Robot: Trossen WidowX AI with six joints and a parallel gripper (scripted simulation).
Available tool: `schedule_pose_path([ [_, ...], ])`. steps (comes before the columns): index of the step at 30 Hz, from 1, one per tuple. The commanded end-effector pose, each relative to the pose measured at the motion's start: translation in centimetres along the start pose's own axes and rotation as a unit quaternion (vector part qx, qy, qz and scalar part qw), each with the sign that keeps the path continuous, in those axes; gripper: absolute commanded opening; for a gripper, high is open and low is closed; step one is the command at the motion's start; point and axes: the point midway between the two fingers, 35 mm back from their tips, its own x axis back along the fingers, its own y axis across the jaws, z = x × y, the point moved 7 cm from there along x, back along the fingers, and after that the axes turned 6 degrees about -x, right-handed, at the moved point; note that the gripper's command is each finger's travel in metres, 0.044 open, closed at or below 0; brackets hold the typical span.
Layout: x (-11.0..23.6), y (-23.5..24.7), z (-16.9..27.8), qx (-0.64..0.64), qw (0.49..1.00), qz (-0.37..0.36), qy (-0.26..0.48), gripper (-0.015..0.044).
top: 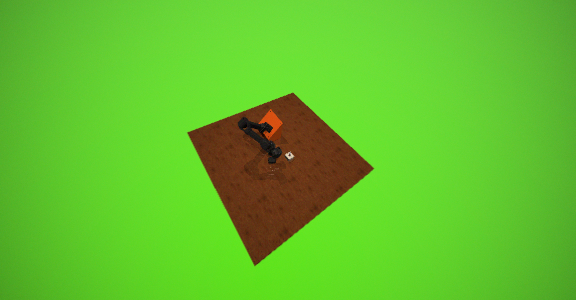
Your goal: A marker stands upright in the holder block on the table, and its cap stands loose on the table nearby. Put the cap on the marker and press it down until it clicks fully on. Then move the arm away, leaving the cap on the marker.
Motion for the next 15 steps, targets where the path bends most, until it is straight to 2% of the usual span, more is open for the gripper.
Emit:
schedule_pose_path([
  [1,-0.81,0.31,-0.10,0.006,1.000,-0.004,0.001,0.0233],
  [6,-1.34,0.36,-0.05,0.007,1.000,-0.004,0.002,0.0233],
  [9,-1.34,0.39,-0.06,0.007,1.000,-0.004,0.002,0.0155],
  [15,-1.34,0.39,-0.06,0.007,1.000,-0.004,0.002,0.0115],
])
